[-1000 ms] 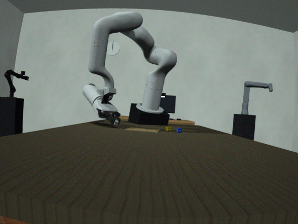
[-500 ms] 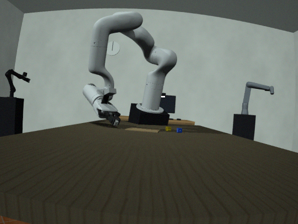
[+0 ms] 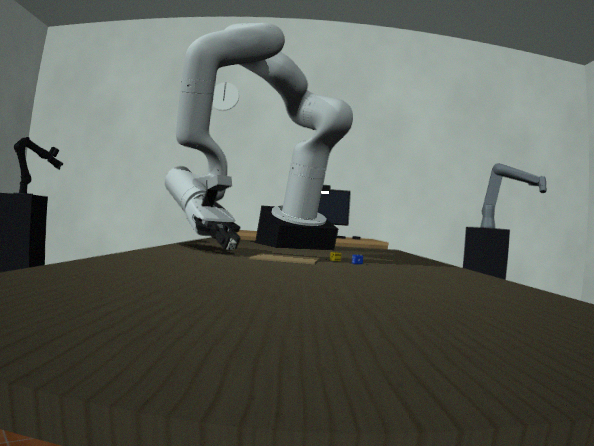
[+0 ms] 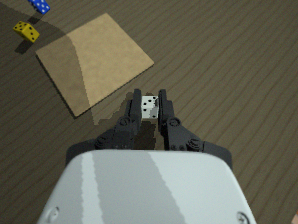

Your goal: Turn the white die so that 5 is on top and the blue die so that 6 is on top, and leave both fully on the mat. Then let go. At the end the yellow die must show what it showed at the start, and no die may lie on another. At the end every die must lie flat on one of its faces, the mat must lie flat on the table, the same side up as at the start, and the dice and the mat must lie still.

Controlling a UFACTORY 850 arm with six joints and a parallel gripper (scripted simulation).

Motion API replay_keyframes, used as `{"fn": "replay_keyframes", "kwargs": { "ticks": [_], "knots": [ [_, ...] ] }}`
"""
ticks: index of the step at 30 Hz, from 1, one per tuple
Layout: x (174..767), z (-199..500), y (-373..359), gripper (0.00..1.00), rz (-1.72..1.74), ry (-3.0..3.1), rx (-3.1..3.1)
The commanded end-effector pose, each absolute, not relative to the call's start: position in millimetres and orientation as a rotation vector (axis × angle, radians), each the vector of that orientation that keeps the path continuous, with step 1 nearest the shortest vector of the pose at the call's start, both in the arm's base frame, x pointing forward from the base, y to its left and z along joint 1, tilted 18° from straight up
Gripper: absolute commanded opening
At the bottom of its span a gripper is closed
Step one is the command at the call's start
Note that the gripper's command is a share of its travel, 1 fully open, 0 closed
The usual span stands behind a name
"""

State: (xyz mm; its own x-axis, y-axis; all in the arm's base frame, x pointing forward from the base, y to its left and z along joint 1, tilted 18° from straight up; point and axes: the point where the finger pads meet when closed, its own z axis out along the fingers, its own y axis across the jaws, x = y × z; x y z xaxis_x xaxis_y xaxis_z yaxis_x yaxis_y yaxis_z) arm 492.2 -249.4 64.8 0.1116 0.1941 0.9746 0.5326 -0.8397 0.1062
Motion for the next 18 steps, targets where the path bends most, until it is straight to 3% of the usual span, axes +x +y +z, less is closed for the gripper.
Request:
{"fn": "replay_keyframes", "kwargs": {
  "ticks": [1,18],
  "knots": [
    [492.4,65.4,-249.9,0.15,-1.792,-0.718,-2.121],
    [494.5,58.5,-249.4,0.15,-1.792,-0.718,-2.121]
  ]
}}
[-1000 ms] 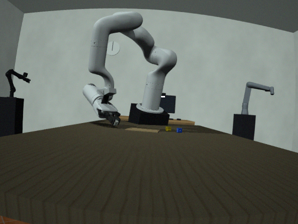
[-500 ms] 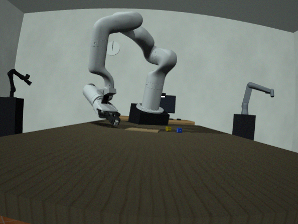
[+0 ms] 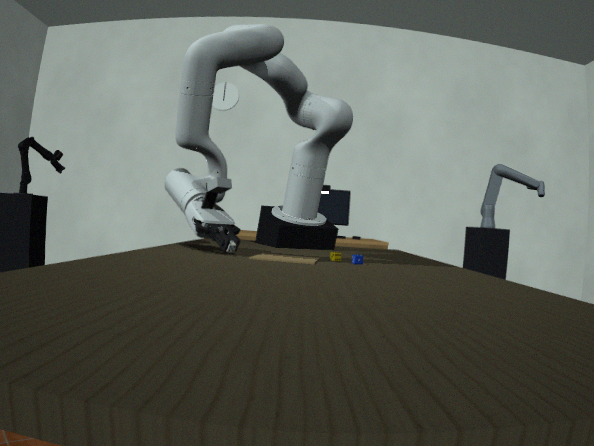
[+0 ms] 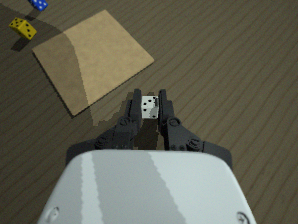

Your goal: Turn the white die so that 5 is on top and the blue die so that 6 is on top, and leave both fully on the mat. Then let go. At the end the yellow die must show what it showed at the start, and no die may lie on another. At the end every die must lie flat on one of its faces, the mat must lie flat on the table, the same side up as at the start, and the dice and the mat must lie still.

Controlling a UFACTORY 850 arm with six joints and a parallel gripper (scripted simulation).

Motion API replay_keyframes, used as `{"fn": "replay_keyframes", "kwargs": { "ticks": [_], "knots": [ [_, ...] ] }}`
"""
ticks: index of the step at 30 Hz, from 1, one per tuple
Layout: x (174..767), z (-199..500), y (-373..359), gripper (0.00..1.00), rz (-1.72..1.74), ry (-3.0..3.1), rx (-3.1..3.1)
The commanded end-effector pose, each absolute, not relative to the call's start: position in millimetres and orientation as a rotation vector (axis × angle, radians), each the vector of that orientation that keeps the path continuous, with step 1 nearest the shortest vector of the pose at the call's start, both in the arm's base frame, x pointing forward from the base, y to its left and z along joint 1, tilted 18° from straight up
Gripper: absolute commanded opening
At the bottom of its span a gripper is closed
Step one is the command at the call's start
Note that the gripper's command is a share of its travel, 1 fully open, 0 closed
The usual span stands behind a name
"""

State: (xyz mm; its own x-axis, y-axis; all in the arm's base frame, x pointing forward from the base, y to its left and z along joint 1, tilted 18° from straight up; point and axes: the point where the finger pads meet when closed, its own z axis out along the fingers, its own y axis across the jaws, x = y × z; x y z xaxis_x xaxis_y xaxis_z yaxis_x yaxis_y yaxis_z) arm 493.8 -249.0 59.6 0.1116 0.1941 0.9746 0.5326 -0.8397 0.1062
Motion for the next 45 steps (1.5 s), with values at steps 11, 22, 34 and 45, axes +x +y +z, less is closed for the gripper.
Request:
{"fn": "replay_keyframes", "kwargs": {
  "ticks": [11,22,34,45],
  "knots": [
    [496.0,54.0,-249.1,0.15,-1.792,-0.718,-2.121],
    [496.0,53.8,-249.1,0.15,-1.792,-0.718,-2.121],
    [496.0,53.8,-249.1,0.15,-1.792,-0.718,-2.121],
    [496.0,53.8,-249.1,0.15,-1.792,-0.718,-2.121]
  ]
}}
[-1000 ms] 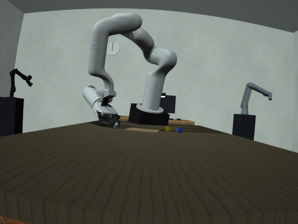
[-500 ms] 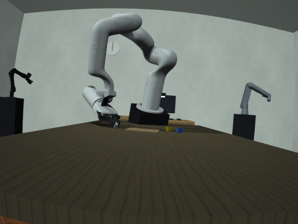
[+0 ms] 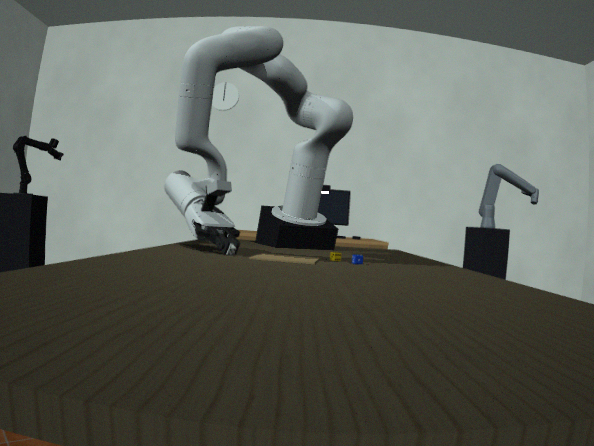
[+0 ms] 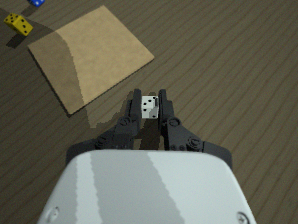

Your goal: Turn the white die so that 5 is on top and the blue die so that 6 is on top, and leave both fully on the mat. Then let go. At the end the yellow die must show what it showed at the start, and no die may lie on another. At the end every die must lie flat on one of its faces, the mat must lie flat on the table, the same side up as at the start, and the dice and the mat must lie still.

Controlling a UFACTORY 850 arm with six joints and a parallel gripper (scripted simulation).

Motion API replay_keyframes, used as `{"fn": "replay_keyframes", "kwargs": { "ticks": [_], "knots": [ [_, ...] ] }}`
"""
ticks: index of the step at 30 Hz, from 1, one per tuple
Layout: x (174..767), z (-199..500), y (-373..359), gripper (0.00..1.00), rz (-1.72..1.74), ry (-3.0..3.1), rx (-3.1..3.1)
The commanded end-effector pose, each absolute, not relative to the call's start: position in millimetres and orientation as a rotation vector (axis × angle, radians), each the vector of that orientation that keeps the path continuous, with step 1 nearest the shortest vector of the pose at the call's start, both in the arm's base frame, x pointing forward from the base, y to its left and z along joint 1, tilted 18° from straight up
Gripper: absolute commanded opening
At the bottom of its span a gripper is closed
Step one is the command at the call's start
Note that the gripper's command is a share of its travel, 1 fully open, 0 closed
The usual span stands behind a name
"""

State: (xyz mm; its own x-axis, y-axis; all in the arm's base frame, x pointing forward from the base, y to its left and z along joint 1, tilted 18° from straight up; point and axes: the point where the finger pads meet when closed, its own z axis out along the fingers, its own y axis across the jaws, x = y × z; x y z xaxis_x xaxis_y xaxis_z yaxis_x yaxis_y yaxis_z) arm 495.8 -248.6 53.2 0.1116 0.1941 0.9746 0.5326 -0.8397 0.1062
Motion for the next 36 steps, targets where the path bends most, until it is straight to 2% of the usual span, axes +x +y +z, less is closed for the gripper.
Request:
{"fn": "replay_keyframes", "kwargs": {
  "ticks": [1,4,5,9,10,12,13,18,19,36],
  "knots": [
    [496.0,53.8,-249.1,0.15,-1.792,-0.718,-2.121],
    [496.0,53.8,-249.1,0.15,-1.792,-0.718,-2.121],
    [496.0,53.8,-249.1,0.19,-1.792,-0.718,-2.121],
    [496.0,53.8,-249.1,0.19,-1.792,-0.718,-2.121],
    [496.0,53.8,-249.1,0.23,-1.792,-0.718,-2.121],
    [496.0,53.8,-249.1,0.23,-1.792,-0.718,-2.121],
    [496.0,53.8,-249.1,0.28,-1.792,-0.718,-2.121],
    [496.0,53.8,-249.1,0.32,-1.792,-0.718,-2.121],
    [496.0,53.8,-249.1,0.36,-1.792,-0.718,-2.121],
    [496.0,53.8,-249.1,0.36,-1.792,-0.718,-2.121]
  ]
}}
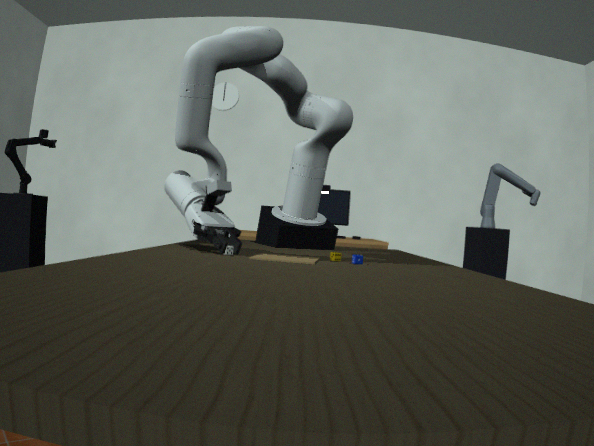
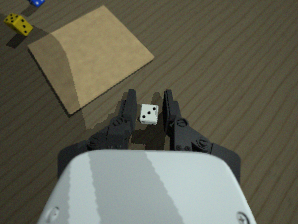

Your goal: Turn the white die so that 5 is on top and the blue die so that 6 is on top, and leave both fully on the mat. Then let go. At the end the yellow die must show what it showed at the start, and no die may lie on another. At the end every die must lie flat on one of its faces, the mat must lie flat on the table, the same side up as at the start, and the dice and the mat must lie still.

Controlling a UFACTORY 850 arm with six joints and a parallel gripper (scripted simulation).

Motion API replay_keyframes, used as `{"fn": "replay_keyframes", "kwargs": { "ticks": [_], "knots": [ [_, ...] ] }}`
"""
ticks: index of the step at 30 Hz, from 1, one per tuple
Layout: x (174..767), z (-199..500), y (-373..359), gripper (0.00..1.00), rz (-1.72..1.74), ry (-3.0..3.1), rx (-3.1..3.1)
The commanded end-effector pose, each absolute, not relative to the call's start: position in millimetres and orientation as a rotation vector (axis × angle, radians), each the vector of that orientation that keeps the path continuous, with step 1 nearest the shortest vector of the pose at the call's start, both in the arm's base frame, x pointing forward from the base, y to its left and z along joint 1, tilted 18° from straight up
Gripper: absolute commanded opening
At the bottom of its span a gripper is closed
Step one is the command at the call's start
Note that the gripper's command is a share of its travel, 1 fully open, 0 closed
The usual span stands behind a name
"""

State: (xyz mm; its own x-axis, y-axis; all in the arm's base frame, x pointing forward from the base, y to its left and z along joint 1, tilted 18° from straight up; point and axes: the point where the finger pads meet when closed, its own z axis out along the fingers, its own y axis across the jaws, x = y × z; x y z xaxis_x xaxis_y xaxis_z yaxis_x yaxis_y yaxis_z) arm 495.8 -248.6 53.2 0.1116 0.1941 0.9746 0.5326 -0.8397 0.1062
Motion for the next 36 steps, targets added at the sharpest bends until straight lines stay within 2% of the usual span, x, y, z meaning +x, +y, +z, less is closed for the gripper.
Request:
{"fn": "replay_keyframes", "kwargs": {
  "ticks": [1,36],
  "knots": [
    [496.0,53.8,-249.1,0.36,-1.792,-0.718,-2.121],
    [484.4,56.5,-256.1,0.36,-1.792,-0.718,-2.121]
  ]
}}
